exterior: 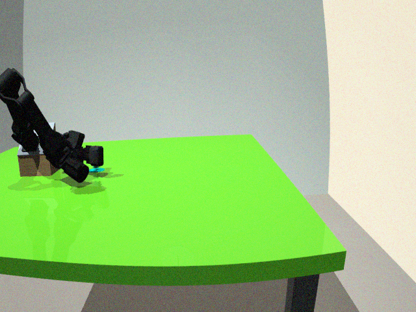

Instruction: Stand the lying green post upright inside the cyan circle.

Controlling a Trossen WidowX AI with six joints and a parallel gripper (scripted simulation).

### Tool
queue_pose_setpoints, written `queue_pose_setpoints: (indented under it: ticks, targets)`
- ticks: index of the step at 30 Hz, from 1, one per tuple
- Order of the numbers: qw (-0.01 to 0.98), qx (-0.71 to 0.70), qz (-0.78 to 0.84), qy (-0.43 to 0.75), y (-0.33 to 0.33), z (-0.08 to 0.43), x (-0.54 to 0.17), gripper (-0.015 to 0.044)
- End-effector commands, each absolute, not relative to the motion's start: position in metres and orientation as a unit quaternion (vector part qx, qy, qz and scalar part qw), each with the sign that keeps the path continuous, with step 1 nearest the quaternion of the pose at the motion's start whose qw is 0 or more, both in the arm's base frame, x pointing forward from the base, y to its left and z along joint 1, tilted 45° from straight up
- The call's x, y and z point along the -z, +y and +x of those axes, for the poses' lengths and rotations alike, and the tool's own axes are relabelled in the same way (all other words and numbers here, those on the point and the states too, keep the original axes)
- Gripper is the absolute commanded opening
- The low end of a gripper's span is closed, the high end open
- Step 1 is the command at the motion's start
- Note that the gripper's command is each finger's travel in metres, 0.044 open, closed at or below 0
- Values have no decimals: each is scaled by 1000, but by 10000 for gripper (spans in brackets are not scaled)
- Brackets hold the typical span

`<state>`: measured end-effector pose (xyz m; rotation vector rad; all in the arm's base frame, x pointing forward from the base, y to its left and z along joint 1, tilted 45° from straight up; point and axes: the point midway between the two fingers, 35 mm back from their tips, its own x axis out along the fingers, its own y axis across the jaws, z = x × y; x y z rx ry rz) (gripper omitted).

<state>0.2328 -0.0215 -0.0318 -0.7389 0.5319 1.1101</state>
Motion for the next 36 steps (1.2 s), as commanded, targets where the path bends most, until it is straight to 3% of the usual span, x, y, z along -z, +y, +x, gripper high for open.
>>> queue_pose_setpoints:
  ticks: [1,11,25,36]
  targets:
    - [753,-507,-343,243,-27,236,35,23]
    - [753,-507,-343,243,-27,236,35,23]
    - [753,-507,-343,243,-27,236,35,390]
    - [751,-506,-348,242,1,239,3,400]
